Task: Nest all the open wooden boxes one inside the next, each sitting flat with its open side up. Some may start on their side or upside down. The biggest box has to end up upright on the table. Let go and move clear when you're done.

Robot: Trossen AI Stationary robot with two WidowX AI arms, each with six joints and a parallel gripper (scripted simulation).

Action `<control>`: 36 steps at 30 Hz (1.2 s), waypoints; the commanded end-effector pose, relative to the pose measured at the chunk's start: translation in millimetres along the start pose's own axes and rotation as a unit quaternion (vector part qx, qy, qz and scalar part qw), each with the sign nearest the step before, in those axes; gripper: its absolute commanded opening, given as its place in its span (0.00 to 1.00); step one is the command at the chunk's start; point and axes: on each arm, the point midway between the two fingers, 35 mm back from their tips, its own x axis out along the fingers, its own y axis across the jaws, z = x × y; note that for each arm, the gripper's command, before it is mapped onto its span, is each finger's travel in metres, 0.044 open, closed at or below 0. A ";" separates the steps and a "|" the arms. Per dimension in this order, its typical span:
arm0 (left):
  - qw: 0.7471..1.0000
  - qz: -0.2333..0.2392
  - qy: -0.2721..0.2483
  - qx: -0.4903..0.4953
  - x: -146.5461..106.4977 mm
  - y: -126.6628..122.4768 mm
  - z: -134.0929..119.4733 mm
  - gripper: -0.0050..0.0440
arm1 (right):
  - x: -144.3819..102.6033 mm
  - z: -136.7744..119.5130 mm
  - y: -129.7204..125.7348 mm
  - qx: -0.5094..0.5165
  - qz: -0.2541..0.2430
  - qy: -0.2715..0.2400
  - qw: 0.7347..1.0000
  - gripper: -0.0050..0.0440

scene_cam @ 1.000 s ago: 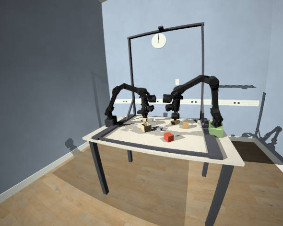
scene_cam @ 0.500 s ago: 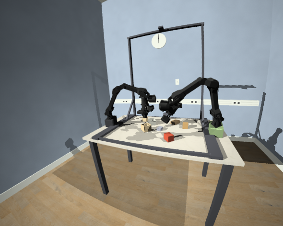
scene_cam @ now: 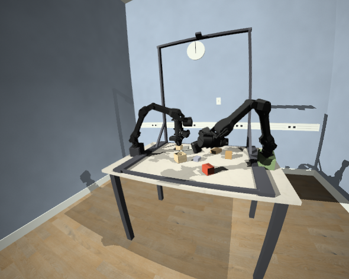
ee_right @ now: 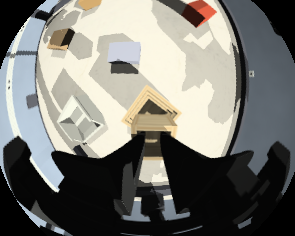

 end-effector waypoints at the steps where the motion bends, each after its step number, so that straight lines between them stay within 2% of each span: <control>1: 0.995 0.015 -0.052 0.082 -23.6 21.5 7.8 0.92 | -12.7 5.6 -2.1 0.007 0.003 -0.018 1.000 0.41; 4: 0.992 0.022 -0.065 0.104 -30.0 25.6 8.4 0.92 | -12.7 5.6 -2.1 0.007 0.003 -0.018 1.000 0.41; 18: 0.992 0.022 -0.064 0.105 -30.6 22.3 11.0 0.92 | -12.7 7.8 -1.4 -0.007 0.001 -0.020 1.000 0.41; 28: 0.992 0.022 -0.064 0.105 -30.6 22.3 11.0 0.92 | -12.2 6.7 -1.1 -0.163 -0.001 -0.018 0.987 0.41; 30: 0.992 0.022 -0.064 0.105 -30.6 22.3 11.0 0.92 | -12.2 6.7 -1.1 -0.163 -0.001 -0.018 0.987 0.41; 36: 0.992 0.022 -0.064 0.105 -30.6 22.3 11.0 0.92 | -12.1 6.7 -1.0 -0.264 -0.003 -0.018 0.964 0.41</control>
